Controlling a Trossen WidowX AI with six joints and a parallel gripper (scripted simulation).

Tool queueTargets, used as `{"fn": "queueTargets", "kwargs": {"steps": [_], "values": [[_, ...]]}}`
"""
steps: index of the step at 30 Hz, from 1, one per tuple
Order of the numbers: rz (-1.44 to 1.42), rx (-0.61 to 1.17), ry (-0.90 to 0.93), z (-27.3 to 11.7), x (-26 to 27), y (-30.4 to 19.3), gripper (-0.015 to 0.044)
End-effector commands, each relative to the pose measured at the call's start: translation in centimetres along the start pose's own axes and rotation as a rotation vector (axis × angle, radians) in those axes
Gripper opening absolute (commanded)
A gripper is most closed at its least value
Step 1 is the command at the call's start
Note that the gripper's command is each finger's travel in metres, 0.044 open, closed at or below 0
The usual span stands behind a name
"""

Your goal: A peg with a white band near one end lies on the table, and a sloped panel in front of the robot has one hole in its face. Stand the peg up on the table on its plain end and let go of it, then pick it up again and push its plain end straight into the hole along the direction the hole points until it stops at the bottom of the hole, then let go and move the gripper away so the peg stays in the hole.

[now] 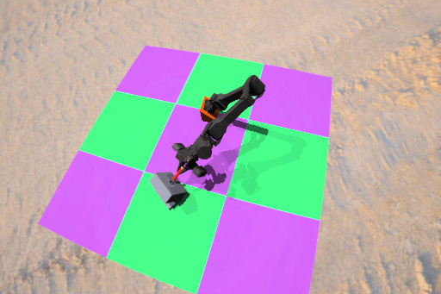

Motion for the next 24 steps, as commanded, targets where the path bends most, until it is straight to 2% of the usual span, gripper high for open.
{"fn": "queueTargets", "kwargs": {"steps": [1,24], "values": [[0.003,-0.004,0.001,0.51,0.14,0.08,0.0],[0.0,0.0,0.0,0.74,-0.02,-0.04,0.0]]}}
Point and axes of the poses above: the point midway between the two fingers, 35 mm back from their tips, its own z axis out along the fingers, its own x axis across the jaws, y = z × x, the point moved 2 cm from there along -z, back along the fingers, and after that the axes turned 1 degree about z, right-handed, at the moved point
